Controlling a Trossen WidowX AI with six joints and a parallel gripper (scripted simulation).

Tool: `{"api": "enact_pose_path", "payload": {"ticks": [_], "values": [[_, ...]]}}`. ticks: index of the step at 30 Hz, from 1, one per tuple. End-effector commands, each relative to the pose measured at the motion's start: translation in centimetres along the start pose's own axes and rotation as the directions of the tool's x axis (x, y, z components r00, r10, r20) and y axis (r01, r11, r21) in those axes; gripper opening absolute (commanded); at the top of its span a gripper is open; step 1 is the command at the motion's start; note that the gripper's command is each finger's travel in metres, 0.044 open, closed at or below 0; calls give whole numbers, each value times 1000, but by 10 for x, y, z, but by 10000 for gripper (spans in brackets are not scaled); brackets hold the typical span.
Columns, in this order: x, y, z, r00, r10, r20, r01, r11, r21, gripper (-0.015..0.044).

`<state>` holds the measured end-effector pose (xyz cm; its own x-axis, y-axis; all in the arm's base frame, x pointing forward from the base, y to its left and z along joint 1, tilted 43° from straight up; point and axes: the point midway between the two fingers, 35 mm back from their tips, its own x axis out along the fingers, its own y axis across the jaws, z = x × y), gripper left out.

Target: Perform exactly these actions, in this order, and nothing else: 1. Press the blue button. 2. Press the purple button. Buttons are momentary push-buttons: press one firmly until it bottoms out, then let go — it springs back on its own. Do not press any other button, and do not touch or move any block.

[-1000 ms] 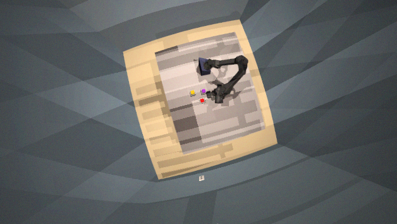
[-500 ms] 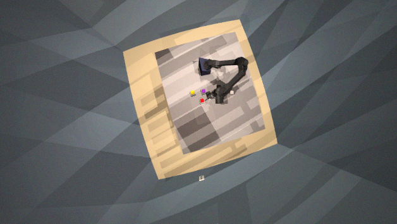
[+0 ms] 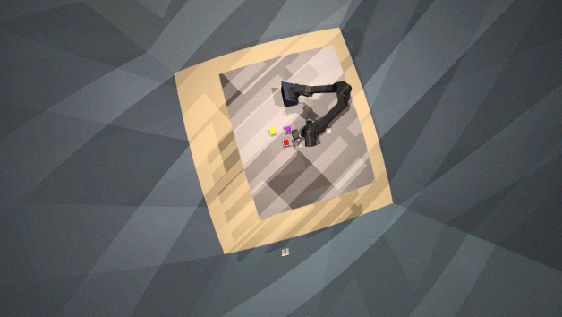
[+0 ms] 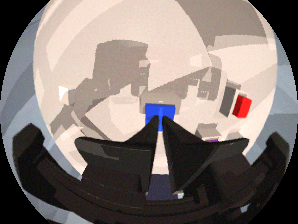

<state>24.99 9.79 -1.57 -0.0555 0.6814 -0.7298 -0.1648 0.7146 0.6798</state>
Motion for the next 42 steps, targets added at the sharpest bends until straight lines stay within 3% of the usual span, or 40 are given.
{"api": "enact_pose_path", "payload": {"ticks": [1, 7, 11, 16, 22, 28, 36, 42], "values": [[1, 0, -1, 1000, 3, -4, -3, 1000, 6, 20], [1, 0, -1, 1000, 3, -4, -3, 1000, 6, 20], [-29, 0, -1, 1000, 2, -4, -2, 1000, 6, 20], [-34, 0, 0, 1000, 1, -5, -1, 1000, 6, 20], [-93, 0, 0, 1000, 0, -5, 0, 1000, 7, 20], [-94, -3, -1, 1000, -1, -5, 1, 1000, 7, 20], [-94, -97, -58, 1000, -6, -7, 6, 1000, 8, 20], [-94, -99, -59, 1000, -5, -7, 5, 1000, 8, 20]]}}
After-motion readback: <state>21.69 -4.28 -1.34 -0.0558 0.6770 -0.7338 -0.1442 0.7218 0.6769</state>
